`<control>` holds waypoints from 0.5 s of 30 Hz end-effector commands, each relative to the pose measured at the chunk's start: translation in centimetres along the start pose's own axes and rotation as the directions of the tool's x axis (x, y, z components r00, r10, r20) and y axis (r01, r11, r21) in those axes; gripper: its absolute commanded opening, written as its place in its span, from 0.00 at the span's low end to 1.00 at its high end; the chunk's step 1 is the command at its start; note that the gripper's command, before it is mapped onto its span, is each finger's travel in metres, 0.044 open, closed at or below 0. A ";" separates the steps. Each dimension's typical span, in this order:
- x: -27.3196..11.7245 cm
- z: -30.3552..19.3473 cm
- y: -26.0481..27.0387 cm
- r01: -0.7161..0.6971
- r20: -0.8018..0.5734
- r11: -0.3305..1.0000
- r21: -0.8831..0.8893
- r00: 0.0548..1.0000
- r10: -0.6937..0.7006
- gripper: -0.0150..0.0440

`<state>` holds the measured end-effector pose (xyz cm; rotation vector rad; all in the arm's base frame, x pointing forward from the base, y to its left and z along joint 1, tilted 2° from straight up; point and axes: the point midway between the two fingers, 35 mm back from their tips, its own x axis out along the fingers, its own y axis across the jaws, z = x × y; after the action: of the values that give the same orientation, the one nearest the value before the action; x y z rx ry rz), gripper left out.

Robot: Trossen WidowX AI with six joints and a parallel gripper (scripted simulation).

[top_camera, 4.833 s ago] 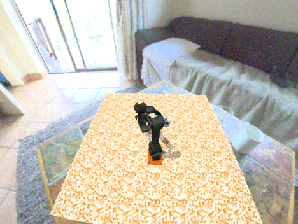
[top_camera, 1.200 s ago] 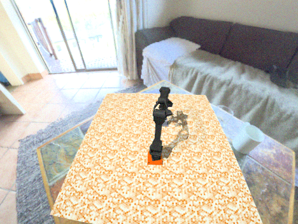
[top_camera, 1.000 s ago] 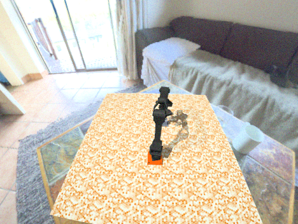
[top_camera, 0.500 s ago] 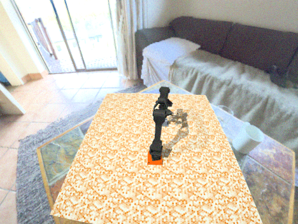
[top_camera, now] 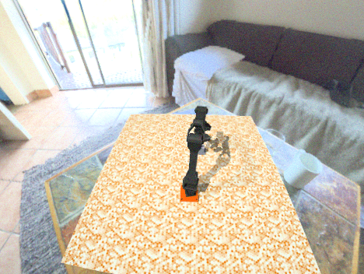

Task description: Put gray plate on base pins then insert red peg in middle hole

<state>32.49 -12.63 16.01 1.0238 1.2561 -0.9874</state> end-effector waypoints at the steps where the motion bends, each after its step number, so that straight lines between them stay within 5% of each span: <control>1: 0.1 0.0 0.0 0.001 -0.005 1.000 -0.002 1.000 -0.001 0.25; 15: 0.0 -0.2 0.0 0.000 0.000 1.000 0.000 1.000 0.000 0.25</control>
<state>32.48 -12.49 15.94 1.0219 1.2600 -0.9865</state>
